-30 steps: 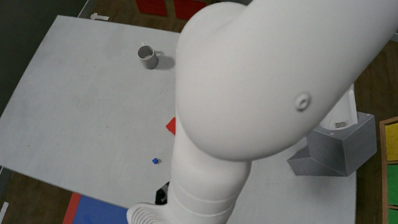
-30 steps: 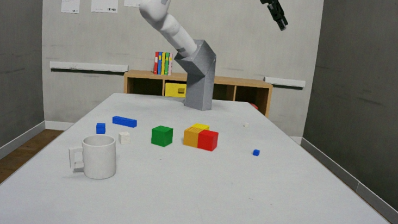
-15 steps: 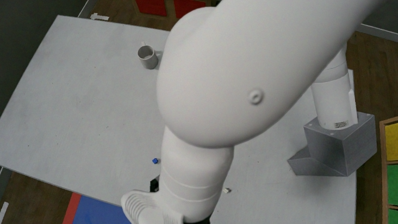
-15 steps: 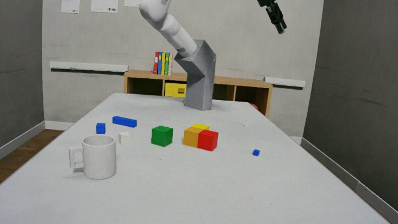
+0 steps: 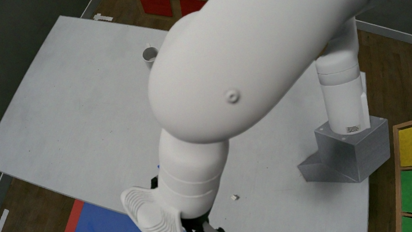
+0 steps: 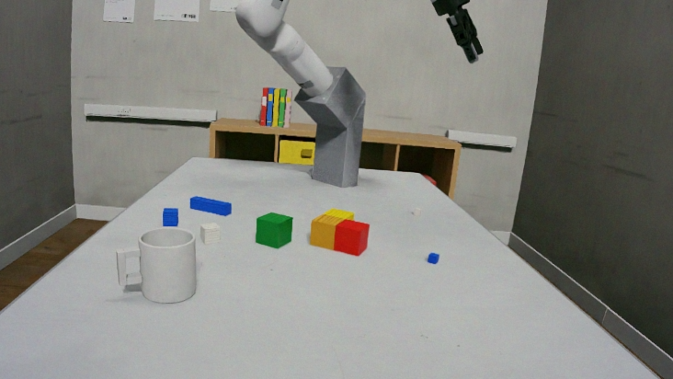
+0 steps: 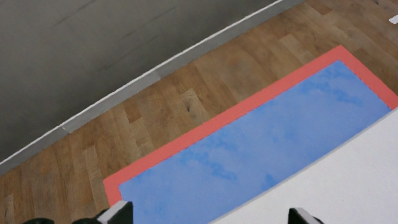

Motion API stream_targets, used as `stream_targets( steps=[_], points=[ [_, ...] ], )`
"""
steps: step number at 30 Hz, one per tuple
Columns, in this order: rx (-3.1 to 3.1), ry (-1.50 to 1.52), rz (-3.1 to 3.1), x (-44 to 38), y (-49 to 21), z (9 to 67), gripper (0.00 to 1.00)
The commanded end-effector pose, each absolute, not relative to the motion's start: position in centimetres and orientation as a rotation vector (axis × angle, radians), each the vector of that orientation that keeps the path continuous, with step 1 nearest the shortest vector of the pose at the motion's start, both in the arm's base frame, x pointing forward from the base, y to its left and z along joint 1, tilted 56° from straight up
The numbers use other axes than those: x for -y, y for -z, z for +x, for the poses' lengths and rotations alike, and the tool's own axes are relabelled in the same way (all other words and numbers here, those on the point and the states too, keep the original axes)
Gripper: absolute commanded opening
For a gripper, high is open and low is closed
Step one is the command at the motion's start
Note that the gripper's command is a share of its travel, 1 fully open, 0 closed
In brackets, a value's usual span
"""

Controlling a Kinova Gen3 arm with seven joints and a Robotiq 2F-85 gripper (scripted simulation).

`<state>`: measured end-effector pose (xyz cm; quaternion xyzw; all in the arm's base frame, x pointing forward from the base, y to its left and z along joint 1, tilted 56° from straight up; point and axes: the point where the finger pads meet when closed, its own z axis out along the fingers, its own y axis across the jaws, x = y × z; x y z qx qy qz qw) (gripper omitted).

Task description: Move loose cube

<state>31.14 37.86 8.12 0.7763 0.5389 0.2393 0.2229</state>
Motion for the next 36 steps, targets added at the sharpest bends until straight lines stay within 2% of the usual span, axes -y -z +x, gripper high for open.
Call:
stream_targets(
  steps=[1, 36],
  points=[
    [-1.475, -0.658, 2.129, -36.7, -8.7, 32.4, 1.00],
    [-1.429, -0.647, 2.094, -32.9, -10.4, 36.2, 1.00]
  ],
)
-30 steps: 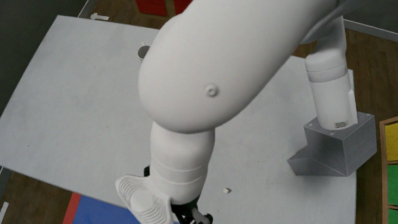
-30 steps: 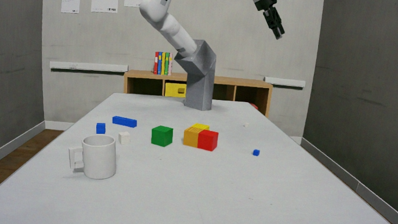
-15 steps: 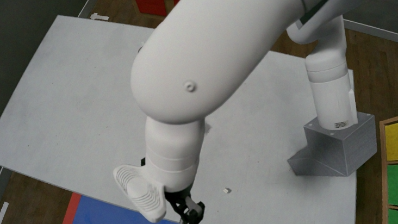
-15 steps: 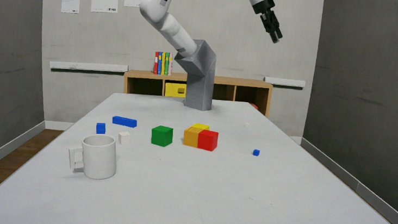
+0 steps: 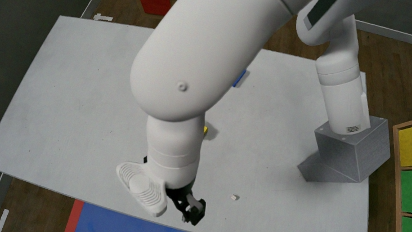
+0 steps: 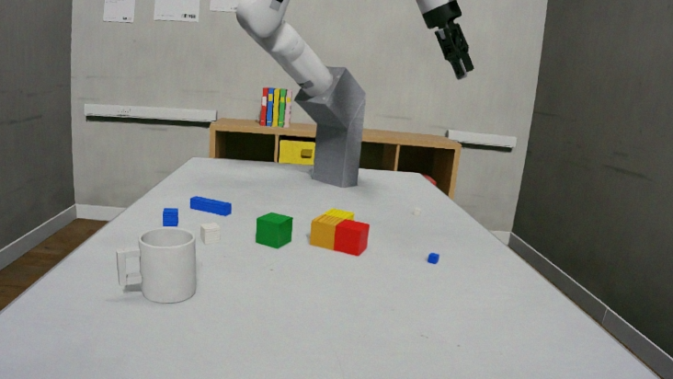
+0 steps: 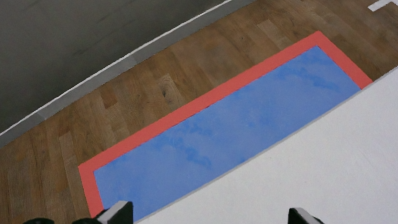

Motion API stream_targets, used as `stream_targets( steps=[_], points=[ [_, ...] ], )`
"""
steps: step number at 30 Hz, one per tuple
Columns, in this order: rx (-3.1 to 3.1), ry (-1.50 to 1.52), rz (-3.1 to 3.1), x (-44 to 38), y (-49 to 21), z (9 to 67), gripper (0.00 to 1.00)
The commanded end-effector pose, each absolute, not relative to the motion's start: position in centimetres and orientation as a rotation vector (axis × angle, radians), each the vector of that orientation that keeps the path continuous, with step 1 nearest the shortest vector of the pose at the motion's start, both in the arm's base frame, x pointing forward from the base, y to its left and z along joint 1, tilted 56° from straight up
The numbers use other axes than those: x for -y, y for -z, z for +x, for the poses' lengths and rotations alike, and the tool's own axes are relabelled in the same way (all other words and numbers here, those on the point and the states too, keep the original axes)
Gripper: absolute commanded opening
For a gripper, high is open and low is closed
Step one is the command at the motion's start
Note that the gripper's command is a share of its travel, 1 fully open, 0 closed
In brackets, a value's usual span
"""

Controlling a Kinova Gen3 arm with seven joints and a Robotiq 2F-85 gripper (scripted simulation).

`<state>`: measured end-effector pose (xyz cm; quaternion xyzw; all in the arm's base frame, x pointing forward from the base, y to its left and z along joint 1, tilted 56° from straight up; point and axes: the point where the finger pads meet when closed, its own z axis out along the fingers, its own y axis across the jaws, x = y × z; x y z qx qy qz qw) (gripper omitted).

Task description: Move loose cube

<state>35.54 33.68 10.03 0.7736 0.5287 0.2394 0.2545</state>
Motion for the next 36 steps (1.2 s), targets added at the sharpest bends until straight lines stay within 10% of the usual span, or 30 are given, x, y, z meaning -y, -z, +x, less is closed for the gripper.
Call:
stream_targets(
  steps=[1, 36],
  points=[
    [-1.429, -0.649, 2.093, -33.0, -10.4, 36.2, 1.00],
    [-1.387, -0.631, 2.060, -29.2, -12.1, 39.4, 1.00]
  ],
)
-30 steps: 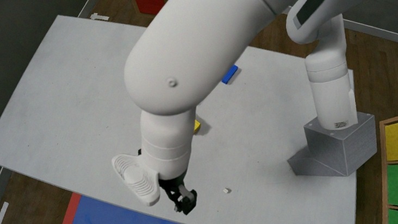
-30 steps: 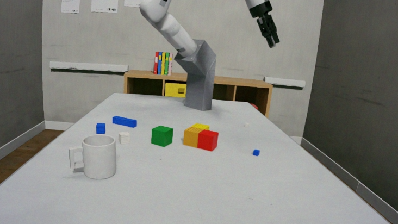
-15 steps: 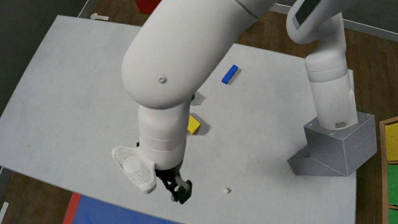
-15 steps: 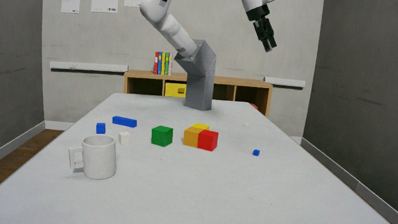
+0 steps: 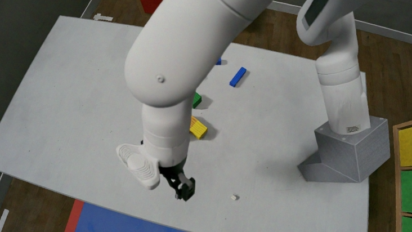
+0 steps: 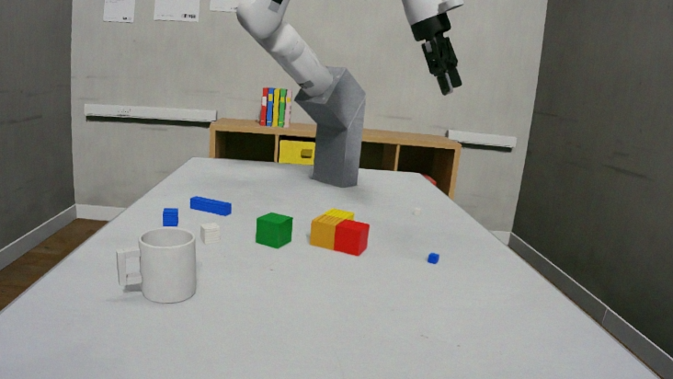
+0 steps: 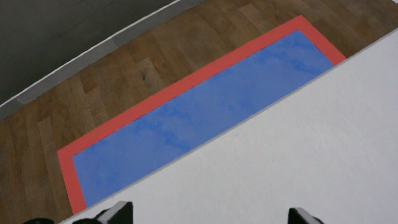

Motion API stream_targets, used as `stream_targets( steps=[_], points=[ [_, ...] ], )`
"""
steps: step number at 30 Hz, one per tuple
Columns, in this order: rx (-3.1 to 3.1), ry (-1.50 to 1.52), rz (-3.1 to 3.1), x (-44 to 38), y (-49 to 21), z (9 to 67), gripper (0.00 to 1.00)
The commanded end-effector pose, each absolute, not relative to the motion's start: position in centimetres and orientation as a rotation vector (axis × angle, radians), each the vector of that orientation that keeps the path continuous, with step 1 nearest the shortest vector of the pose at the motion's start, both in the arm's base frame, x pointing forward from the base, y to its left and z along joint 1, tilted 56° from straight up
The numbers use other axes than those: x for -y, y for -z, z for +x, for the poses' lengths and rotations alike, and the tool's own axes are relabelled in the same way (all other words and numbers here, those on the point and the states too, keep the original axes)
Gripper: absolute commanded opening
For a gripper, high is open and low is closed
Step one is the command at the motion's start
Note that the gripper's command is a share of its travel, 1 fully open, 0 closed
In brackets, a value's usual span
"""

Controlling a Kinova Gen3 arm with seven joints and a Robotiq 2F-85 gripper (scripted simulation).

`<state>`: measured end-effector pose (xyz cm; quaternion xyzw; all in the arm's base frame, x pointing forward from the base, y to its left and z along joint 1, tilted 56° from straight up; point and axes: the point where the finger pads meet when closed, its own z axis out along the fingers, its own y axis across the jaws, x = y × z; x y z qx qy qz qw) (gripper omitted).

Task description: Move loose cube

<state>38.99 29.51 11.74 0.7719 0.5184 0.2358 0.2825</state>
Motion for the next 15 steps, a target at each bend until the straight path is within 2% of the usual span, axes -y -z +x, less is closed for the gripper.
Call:
stream_targets(
  steps=[1, 15],
  points=[
    [-1.388, -0.632, 2.060, -29.2, -12.1, 39.4, 1.00],
    [-1.365, -0.616, 2.045, -27.0, -12.8, 40.7, 1.00]
  ],
)
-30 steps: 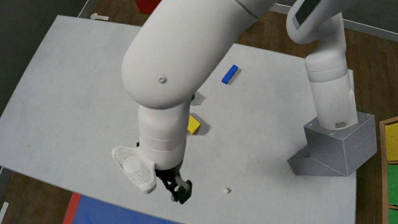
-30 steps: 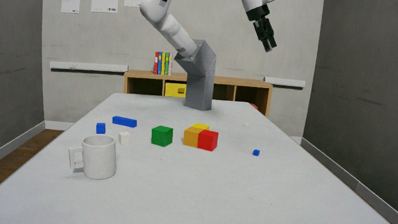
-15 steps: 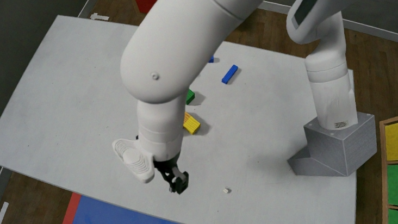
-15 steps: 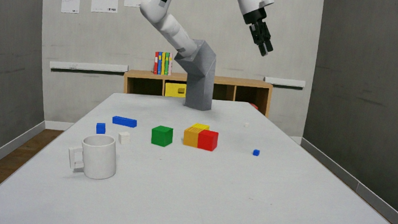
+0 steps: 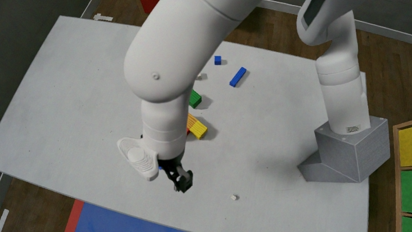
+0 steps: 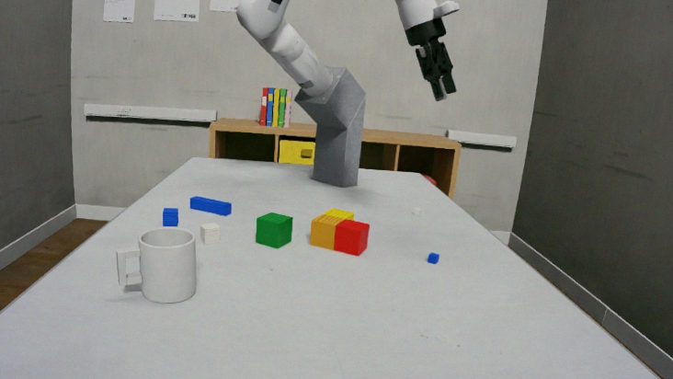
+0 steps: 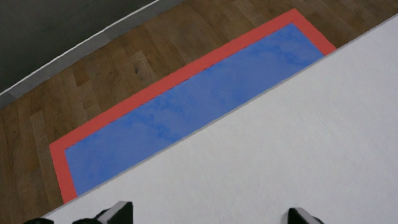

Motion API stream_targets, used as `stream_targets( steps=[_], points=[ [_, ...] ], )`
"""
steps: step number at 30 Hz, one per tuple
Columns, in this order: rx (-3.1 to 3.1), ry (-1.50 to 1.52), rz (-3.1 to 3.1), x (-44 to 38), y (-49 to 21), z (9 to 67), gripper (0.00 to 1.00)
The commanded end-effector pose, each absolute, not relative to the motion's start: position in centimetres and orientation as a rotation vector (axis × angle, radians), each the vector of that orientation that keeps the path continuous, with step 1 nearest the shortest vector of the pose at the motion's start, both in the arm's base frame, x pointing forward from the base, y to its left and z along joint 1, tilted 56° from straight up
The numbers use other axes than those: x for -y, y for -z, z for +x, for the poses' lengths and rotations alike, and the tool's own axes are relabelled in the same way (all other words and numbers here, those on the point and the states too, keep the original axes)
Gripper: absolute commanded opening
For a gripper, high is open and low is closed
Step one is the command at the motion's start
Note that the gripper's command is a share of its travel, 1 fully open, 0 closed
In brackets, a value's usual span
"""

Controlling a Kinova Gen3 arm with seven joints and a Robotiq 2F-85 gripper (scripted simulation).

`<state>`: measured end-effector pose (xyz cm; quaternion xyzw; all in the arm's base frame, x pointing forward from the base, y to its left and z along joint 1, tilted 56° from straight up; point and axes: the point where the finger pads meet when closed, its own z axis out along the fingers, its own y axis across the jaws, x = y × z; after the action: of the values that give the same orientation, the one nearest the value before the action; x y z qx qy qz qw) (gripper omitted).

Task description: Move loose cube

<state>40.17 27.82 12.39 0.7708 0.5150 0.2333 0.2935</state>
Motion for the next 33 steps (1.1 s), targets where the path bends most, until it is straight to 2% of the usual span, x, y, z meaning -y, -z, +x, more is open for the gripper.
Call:
stream_targets(
  steps=[1, 33],
  points=[
    [-1.366, -0.617, 2.045, -27.1, -12.8, 40.7, 1.00],
    [-1.327, -0.588, 2.017, -23.1, -14.2, 42.9, 1.00]
  ],
)
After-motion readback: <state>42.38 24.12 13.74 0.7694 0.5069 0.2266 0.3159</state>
